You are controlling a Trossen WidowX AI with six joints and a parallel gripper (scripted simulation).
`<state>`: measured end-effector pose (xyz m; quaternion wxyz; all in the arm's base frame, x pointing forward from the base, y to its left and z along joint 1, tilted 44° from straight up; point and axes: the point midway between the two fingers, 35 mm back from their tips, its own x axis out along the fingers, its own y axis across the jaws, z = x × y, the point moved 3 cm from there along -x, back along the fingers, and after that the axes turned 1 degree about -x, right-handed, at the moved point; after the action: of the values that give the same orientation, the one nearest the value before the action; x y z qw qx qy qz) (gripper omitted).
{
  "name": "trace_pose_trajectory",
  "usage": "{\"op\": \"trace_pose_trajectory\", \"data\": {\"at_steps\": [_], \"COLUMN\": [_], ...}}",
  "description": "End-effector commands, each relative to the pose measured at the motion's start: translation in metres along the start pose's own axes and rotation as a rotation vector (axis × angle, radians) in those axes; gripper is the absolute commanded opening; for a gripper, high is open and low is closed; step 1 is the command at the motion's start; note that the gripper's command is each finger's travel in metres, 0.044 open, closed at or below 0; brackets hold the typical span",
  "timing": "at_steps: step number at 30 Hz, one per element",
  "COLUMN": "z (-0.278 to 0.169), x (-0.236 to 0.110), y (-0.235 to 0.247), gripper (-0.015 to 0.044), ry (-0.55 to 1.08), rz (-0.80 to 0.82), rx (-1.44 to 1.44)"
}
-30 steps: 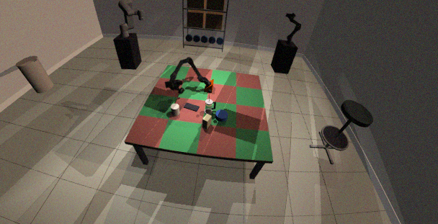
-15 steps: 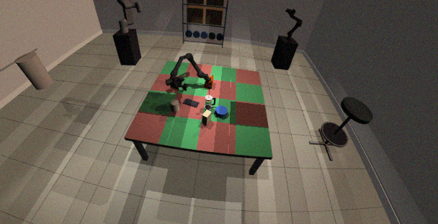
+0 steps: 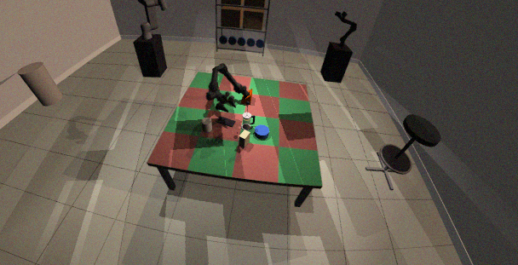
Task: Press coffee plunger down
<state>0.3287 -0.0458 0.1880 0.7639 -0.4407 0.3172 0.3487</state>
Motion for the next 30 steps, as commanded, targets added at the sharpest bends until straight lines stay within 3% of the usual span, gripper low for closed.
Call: {"op": "trace_pose_trajectory", "data": {"at_steps": [1,9,16,19,25,30], "z": [0.048,0.097,0.152,0.182,0.214,0.211], "x": [0.042,0.058,0.062,0.055,0.041,0.042], "y": [0.020,0.042,0.066,0.080,0.098,0.102], "gripper": [0.0440,0.0440,0.0440,0.0440,0.0440,0.0440], "ry": [0.156,0.290,0.368,0.343,0.249,0.228], "rz": [0.033,-0.060,-0.342,-0.537,-0.736,-0.766], "rx": [0.101,0.155,0.329,0.417,0.505,0.520]}}
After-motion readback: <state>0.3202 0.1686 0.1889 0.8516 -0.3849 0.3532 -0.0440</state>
